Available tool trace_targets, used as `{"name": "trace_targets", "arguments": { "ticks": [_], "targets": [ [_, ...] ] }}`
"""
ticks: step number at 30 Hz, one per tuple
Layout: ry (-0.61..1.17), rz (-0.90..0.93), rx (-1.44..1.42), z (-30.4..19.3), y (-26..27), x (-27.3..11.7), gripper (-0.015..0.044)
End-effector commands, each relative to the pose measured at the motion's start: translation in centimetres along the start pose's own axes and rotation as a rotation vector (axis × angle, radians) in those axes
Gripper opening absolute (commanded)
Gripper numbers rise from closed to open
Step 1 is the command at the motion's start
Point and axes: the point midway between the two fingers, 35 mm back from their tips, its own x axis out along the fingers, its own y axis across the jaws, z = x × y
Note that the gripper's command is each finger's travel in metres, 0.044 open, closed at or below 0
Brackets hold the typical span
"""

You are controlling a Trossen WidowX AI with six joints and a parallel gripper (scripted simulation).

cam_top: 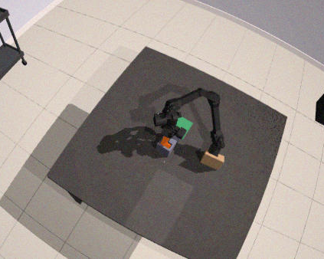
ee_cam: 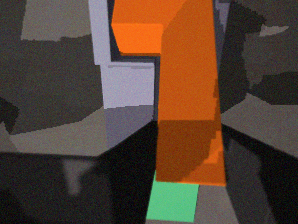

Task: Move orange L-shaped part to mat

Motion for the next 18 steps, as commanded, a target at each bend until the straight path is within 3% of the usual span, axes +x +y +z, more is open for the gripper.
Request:
{"name": "trace_targets", "arguments": {
  "ticks": [1, 18],
  "targets": [
    [-0.005, 0.005, 0.003, 0.1, 0.1, -0.6, 0.0],
    [-0.006, 0.005, 0.002, 0.1, 0.1, -3.4, 0.0]
  ]
}}
